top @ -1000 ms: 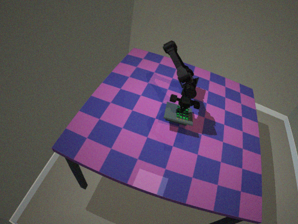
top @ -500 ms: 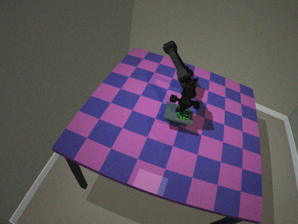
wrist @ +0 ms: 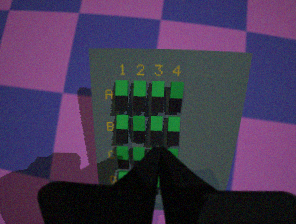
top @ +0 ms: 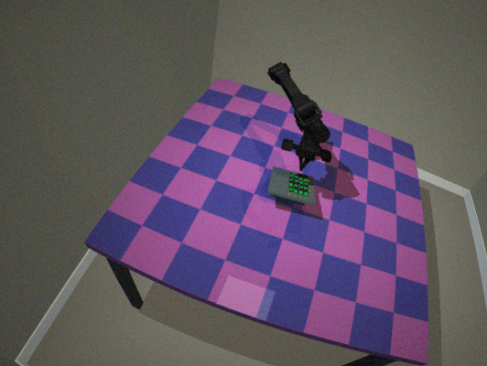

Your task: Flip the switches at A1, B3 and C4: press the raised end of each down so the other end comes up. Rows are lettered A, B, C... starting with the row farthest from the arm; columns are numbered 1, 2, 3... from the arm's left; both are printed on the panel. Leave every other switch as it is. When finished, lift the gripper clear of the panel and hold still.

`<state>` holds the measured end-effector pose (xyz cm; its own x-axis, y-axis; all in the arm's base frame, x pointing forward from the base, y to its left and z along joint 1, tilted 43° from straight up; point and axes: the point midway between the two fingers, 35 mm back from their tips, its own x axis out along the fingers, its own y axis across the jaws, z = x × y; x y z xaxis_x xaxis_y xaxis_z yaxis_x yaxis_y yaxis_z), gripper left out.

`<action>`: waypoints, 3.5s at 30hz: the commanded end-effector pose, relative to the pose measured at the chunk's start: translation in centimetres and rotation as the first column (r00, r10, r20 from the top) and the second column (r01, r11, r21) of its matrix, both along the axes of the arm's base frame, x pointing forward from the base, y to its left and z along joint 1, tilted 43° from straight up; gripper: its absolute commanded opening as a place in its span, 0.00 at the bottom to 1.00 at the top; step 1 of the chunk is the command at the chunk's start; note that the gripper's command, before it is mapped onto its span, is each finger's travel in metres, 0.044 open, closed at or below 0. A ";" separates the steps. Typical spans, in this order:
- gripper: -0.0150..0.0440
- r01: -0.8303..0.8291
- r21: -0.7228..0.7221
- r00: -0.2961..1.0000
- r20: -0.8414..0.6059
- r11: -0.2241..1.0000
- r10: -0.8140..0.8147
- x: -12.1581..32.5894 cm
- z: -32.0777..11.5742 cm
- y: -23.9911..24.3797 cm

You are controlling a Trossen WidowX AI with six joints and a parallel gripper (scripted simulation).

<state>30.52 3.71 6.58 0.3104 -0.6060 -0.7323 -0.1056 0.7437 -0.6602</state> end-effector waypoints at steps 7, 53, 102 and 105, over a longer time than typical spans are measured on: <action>0.25 0.013 -0.010 1.000 -0.015 1.000 -0.013 -3.4 0.2 -2.8; 0.25 0.025 -0.016 0.999 -0.030 1.000 -0.026 -1.6 -3.7 -6.3; 0.25 0.008 -0.010 1.000 -0.013 1.000 -0.008 -3.4 0.3 -1.9; 0.25 0.008 -0.009 1.000 -0.013 1.000 -0.008 -3.1 -0.7 0.3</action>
